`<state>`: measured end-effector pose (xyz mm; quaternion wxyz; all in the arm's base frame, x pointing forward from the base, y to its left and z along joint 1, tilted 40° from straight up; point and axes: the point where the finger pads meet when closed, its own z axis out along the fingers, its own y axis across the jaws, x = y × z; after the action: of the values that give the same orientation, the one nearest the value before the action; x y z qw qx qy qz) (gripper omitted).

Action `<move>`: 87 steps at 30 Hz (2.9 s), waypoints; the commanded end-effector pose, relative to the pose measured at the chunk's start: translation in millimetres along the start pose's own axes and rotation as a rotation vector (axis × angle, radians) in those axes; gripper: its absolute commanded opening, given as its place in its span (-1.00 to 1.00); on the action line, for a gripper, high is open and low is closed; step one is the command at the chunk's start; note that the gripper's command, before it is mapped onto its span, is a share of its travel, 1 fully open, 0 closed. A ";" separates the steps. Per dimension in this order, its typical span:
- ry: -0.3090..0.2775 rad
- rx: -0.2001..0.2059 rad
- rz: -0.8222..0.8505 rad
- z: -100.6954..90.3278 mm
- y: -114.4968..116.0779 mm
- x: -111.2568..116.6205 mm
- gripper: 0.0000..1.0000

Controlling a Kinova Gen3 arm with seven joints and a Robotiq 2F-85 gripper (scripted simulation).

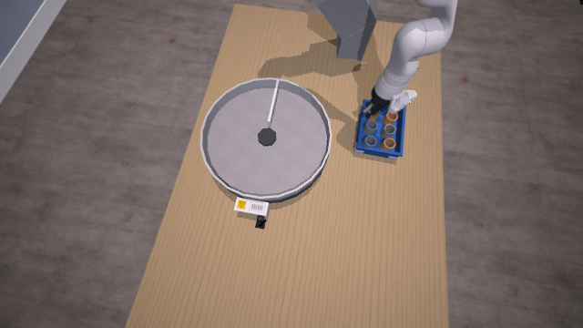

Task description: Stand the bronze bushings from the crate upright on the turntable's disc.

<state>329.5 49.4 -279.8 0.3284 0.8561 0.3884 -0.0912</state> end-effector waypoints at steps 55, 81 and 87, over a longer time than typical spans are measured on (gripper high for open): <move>0.002 0.000 0.000 -94.3 -0.1 0.6 -1.00; 0.002 0.000 0.000 -114.6 -0.1 0.6 -1.00; 0.002 0.000 0.000 -114.6 -0.1 0.6 -1.00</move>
<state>318.2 121.3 -192.4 0.3285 0.8561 0.3884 -0.0913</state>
